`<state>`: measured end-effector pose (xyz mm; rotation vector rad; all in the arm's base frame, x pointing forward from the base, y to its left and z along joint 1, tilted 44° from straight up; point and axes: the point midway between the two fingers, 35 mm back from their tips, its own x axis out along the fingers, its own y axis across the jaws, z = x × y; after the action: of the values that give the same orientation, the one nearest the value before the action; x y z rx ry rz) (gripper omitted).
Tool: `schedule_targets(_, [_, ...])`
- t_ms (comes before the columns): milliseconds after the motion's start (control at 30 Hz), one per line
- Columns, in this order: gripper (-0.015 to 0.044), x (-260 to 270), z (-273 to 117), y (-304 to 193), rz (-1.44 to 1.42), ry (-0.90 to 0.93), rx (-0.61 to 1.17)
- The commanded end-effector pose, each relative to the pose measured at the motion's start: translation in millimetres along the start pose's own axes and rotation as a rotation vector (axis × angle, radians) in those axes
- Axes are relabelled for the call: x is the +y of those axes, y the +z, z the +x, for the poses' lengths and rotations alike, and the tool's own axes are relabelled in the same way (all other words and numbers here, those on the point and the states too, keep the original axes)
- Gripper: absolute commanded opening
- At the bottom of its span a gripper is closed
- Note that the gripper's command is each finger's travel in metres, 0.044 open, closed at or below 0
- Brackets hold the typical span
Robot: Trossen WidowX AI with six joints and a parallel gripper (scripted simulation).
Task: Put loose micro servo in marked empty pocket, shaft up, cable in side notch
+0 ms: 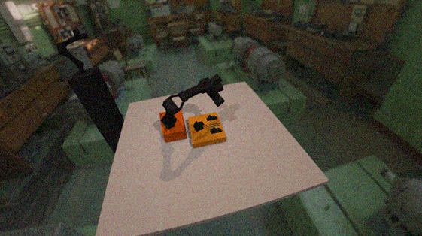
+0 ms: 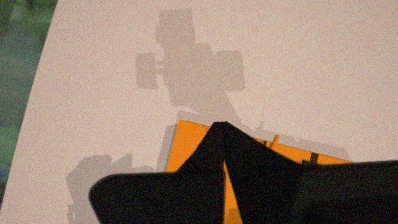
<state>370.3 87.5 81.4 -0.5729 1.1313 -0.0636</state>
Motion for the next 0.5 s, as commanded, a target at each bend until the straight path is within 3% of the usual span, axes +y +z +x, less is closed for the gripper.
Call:
schedule_targets(0, [0.0000,-0.5,23.3,-29.0,0.053,-0.051,0.124])
schedule_targets(467, [0.0000,-7.6,72.6,-129.9,0.203,-0.299,0.487])
